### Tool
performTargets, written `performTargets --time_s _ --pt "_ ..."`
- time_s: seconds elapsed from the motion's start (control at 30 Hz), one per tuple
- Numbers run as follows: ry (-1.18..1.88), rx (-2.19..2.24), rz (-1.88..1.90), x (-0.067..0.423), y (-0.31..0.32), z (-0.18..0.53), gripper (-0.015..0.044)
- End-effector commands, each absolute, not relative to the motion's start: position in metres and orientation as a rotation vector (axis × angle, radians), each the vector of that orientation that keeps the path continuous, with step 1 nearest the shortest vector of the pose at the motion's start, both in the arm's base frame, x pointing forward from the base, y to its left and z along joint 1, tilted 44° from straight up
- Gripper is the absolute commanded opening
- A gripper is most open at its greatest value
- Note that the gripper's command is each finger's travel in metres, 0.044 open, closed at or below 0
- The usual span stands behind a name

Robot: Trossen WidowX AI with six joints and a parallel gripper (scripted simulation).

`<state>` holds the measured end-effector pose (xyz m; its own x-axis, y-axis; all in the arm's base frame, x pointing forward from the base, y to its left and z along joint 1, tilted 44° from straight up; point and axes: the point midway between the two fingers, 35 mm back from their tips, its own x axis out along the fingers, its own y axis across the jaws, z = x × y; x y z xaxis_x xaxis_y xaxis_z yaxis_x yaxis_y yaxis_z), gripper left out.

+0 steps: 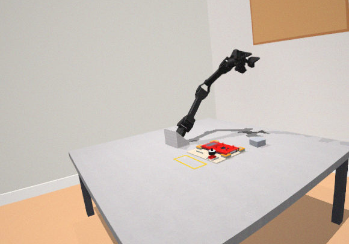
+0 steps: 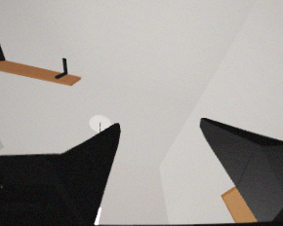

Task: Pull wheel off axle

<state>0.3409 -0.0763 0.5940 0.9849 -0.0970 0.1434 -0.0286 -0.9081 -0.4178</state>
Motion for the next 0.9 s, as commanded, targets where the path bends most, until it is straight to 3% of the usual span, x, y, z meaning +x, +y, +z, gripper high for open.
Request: performTargets --time_s 0.0,0.1,0.5,0.87 --pt "0.09 -2.7 -0.219 0.342 -0.077 0.593 0.0374" --pt "0.096 -2.636 -0.149 0.354 -0.081 0.578 0.03" --pt "0.267 -1.963 0.36 0.433 -0.116 0.427 0.03" --pt "0.591 -1.169 0.641 0.454 -0.133 0.272 0.03"
